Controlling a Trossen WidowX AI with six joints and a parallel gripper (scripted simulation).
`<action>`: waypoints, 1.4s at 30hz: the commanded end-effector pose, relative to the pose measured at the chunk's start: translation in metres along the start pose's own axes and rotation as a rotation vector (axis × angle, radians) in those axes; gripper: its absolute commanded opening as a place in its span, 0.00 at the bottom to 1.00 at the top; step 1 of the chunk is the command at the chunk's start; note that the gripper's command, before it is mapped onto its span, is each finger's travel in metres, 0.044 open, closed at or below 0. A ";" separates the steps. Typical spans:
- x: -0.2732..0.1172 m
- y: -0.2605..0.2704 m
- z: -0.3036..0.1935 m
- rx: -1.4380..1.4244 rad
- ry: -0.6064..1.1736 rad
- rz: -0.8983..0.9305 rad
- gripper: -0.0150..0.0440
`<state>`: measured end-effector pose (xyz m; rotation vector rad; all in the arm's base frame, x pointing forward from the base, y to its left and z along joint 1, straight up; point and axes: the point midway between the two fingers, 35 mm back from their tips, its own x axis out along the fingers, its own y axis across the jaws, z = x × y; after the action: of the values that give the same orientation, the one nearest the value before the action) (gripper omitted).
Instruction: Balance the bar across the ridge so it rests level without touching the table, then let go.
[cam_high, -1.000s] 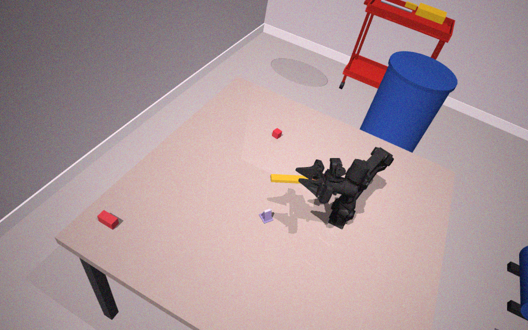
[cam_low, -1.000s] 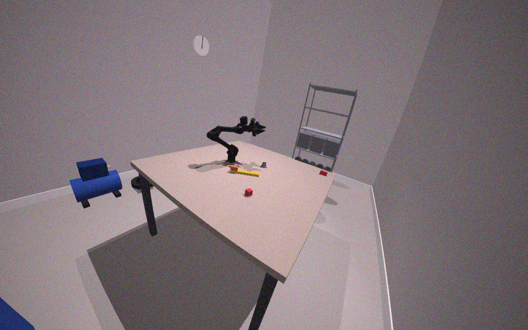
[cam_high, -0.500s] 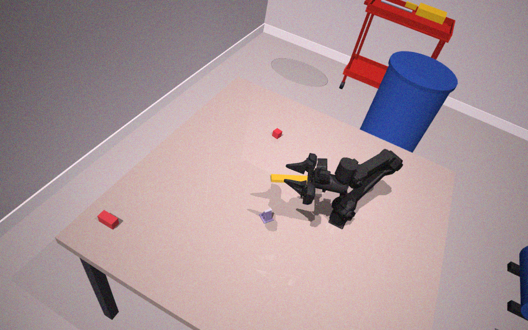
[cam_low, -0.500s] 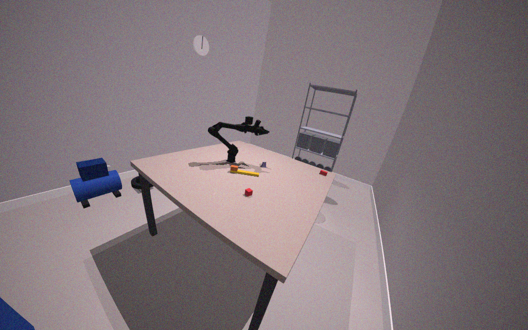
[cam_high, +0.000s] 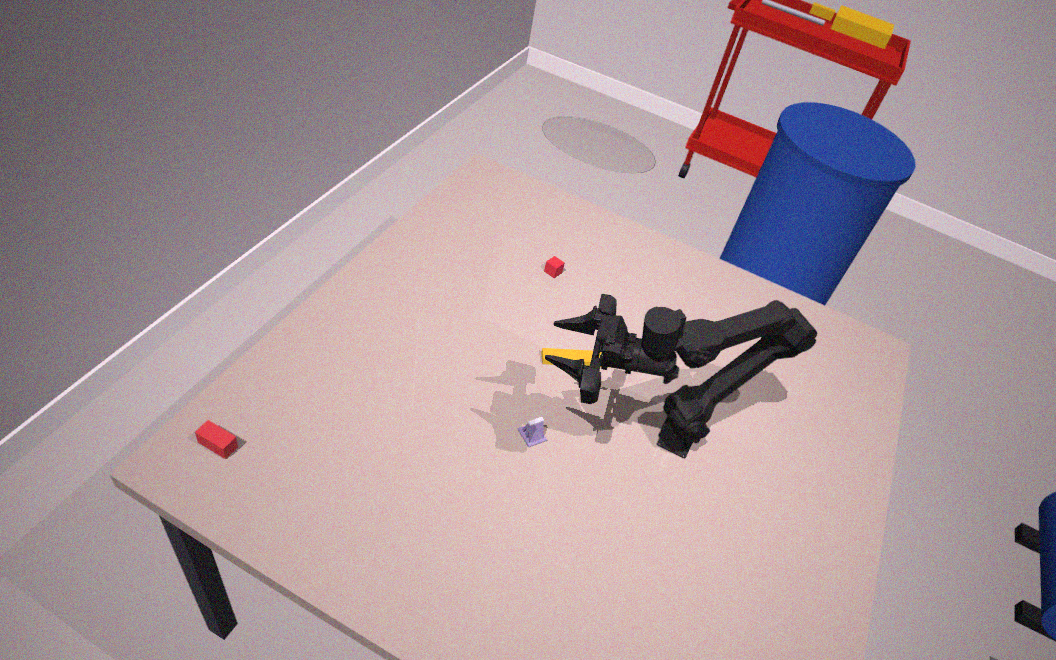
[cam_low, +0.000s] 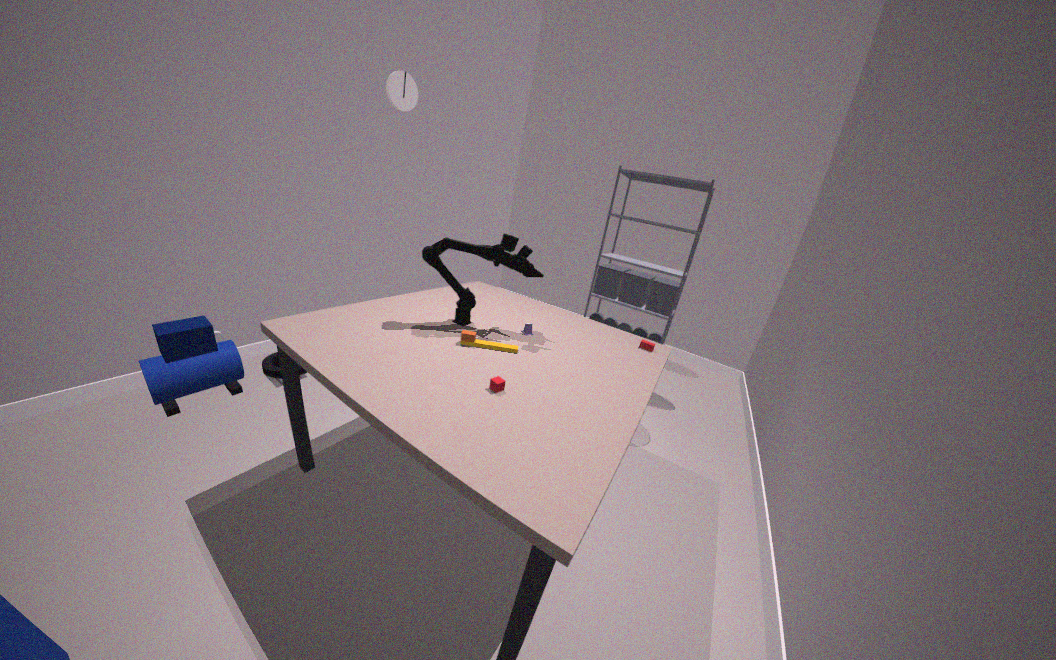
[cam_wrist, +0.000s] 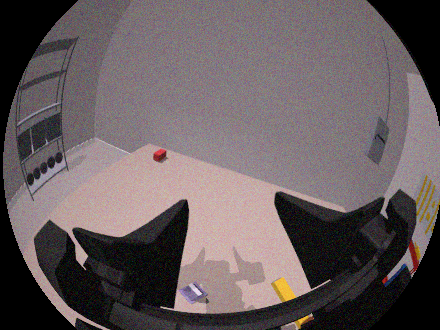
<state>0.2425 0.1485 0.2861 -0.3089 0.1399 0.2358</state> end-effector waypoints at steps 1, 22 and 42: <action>0.009 -0.007 -0.007 -0.060 0.056 -0.012 0.79; 0.044 -0.057 -0.063 -0.307 0.427 -0.043 0.79; 0.046 -0.110 -0.122 -0.380 0.797 0.037 0.79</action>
<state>0.3021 0.0265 0.1987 -0.7648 0.8465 0.1517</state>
